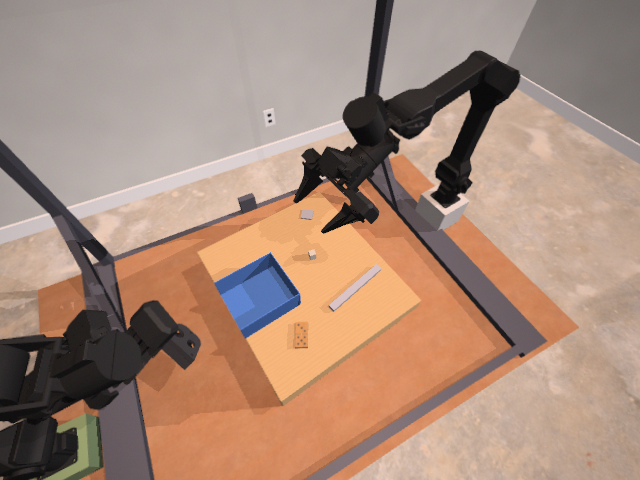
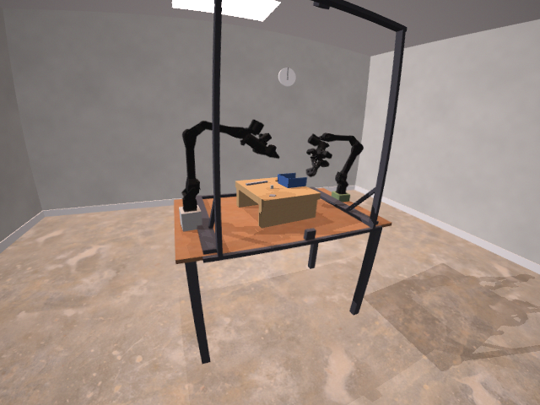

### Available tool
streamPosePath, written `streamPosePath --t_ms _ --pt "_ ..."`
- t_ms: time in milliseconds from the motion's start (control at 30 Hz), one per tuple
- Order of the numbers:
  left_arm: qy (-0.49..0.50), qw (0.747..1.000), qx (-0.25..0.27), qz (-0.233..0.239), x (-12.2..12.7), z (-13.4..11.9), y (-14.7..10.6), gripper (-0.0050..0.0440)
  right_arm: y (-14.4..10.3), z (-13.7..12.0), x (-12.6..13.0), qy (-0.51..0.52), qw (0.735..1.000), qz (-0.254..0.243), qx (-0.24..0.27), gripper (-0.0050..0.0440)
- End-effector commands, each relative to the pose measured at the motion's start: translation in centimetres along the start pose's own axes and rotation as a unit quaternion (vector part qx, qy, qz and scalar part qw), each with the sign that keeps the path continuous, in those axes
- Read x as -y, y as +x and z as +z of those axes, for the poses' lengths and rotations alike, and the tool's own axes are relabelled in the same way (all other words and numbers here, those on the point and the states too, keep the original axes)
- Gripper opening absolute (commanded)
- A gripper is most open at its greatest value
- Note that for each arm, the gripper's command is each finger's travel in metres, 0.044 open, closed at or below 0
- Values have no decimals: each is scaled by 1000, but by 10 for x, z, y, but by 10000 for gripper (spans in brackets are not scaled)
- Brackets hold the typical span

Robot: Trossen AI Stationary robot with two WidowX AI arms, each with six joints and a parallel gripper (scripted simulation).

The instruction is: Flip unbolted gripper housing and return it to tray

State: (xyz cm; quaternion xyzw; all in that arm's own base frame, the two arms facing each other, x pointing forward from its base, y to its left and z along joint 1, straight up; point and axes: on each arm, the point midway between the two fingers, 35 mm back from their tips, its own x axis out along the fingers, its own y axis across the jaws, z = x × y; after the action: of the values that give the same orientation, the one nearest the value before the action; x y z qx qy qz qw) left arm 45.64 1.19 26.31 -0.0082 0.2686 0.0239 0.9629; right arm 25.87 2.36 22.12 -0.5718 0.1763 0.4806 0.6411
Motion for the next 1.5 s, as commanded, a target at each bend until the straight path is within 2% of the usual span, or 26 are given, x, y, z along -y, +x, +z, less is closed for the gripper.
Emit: streamPosePath --t_ms 0,967,1467 --pt "2 1000 11 -2 0 8 -7 440 -10 3 9 -10 1000 -13 -2 112" --pt "2 1000 11 -2 0 8 -7 440 -30 11 23 -9 1000 -13 -2 112" --pt "2 1000 11 -2 0 8 -7 440 -28 11 28 -10 1000 -13 -2 112"
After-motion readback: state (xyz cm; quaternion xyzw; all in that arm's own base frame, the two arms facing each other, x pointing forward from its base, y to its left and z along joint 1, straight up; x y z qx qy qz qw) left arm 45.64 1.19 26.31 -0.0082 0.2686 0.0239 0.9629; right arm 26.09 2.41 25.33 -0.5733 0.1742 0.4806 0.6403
